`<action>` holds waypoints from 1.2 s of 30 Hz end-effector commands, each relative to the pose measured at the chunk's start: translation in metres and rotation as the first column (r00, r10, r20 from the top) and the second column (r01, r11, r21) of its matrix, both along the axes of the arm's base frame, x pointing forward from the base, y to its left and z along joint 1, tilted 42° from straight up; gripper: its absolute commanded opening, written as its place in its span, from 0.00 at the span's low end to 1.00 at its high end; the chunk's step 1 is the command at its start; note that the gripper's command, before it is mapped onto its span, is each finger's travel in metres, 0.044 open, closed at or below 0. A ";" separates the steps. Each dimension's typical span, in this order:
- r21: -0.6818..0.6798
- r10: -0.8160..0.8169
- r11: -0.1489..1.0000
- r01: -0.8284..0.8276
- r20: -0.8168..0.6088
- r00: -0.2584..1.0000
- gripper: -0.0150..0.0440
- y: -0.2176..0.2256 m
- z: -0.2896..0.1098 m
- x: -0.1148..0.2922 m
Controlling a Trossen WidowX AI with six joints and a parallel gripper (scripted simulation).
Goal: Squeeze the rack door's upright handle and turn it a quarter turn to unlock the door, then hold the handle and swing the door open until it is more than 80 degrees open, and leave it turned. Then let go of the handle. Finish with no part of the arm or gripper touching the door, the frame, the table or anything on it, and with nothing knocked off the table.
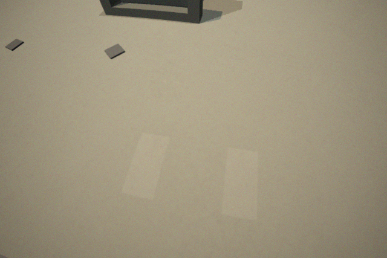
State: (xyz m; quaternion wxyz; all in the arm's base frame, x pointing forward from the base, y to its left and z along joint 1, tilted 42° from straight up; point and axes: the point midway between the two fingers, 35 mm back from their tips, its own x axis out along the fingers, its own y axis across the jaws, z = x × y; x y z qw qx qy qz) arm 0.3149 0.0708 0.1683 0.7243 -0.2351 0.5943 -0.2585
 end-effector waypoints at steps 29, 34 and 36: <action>-0.001 -0.039 0.999 0.039 -0.147 0.988 0.73 -0.034 -0.041 0.003; 0.000 -0.041 0.999 0.041 -0.153 0.987 0.64 -0.036 -0.042 0.003; 0.000 -0.041 0.999 0.041 -0.153 0.987 0.55 -0.036 -0.042 0.003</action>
